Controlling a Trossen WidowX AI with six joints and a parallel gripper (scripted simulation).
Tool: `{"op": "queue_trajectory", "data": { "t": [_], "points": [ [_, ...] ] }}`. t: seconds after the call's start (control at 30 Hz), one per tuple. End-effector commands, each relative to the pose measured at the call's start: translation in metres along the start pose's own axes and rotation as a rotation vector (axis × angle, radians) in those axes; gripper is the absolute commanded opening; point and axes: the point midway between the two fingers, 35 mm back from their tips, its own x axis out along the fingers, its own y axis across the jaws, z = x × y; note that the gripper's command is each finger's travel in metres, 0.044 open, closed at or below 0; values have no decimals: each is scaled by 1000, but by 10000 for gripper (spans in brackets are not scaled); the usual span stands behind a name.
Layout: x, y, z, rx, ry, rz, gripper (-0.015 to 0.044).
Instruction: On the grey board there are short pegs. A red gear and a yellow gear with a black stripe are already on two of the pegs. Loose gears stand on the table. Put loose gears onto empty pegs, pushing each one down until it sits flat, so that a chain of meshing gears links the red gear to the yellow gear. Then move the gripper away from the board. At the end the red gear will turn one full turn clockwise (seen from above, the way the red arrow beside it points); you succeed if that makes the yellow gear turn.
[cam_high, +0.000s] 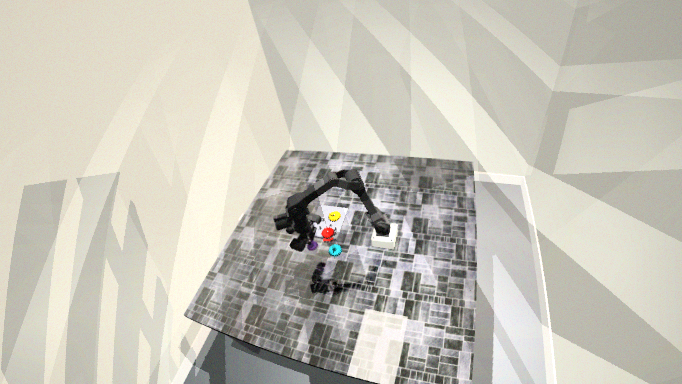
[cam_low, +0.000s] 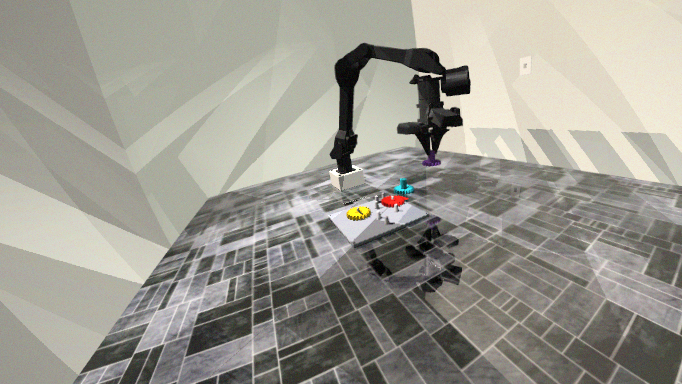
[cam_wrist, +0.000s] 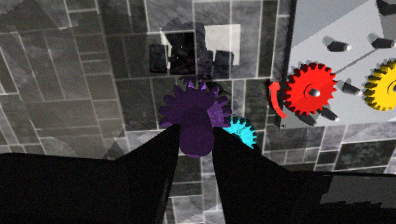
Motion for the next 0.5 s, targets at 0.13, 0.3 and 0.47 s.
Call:
{"op": "queue_trajectory", "data": {
  "t": [0.13,0.3,0.47],
  "points": [
    [-25,-2,0,-3,-11,8,0],
    [-39,-5,-2,-4,-11,7,0],
    [-51,-8,-5,-4,-10,7,0]
  ]
}}
